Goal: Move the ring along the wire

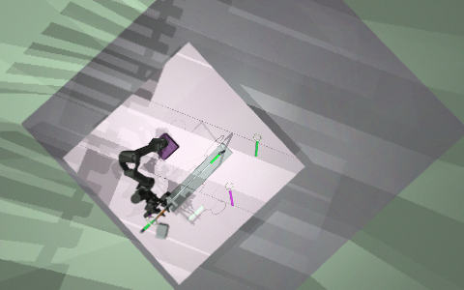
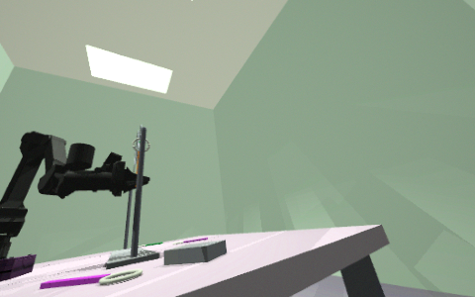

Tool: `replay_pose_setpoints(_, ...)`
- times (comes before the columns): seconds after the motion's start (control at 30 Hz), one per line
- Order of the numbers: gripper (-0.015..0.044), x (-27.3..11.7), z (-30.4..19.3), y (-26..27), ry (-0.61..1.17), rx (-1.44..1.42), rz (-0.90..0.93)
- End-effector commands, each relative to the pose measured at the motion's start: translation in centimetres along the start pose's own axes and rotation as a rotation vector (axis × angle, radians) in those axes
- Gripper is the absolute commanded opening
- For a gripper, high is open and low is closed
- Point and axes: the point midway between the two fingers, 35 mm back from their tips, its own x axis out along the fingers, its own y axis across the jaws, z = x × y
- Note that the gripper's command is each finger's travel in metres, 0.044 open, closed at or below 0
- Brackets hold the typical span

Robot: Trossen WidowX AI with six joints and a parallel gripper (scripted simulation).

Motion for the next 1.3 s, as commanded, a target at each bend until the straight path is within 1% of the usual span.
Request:
replay_pose_setpoints(0.0, 0.0160, 0.0, -0.1, -0.1, 0.002, 0.003, -0.005)
replay_pose_setpoints(0.23, 0.0160, 0.0, -0.1, -0.1, 0.002, 0.003, -0.005)
replay_pose_setpoints(0.63, -0.0150, 0.0, 0.0, 0.0, 0.000, 0.000, 0.000)
replay_pose_setpoints(1.27, -0.0150, 0.0, 1.6, 0.2, -0.001, 0.003, 0.008)
